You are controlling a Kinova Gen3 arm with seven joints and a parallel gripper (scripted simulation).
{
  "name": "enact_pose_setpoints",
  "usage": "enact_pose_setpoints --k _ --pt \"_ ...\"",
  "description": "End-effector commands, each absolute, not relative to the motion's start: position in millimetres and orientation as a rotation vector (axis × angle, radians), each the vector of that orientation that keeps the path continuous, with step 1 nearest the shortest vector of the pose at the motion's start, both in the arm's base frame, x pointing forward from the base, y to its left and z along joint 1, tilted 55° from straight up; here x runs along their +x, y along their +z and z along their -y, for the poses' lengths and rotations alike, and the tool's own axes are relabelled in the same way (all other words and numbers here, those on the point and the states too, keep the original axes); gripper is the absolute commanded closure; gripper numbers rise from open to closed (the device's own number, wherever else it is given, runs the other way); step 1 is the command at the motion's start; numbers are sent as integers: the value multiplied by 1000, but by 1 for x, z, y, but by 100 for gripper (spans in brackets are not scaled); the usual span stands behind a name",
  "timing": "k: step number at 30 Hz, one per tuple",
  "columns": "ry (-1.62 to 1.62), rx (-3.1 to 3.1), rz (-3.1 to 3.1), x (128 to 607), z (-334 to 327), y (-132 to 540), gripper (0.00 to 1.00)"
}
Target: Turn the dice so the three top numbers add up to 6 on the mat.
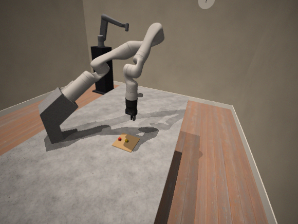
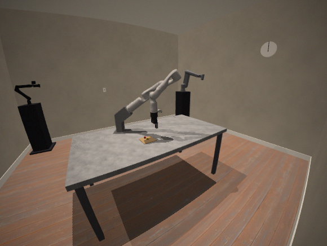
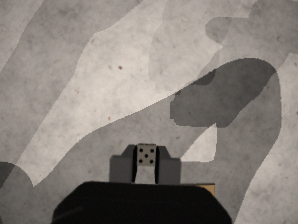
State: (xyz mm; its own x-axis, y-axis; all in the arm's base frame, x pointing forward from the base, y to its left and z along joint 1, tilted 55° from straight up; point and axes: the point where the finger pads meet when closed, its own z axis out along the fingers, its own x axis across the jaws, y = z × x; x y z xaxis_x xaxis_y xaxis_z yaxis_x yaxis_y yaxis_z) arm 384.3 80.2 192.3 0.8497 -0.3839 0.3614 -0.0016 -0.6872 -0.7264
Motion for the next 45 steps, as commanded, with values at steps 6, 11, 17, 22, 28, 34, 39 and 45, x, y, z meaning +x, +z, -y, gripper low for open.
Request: enact_pose_setpoints --k 6,11,17,22,28,34,39,45 --pt "-722 -2292 -112 381 -82 192 66" --pt "-781 -2314 22 379 -83 190 66" --pt "-829 -2327 136 377 -84 189 66" --pt "-890 -2338 285 375 -85 188 66" --pt "-964 -2341 474 372 -85 186 66" --pt "-1013 -2336 607 370 -85 184 66" --pt "-1074 -2320 780 368 -85 182 66" --pt "-1146 -2286 997 366 -84 179 66"
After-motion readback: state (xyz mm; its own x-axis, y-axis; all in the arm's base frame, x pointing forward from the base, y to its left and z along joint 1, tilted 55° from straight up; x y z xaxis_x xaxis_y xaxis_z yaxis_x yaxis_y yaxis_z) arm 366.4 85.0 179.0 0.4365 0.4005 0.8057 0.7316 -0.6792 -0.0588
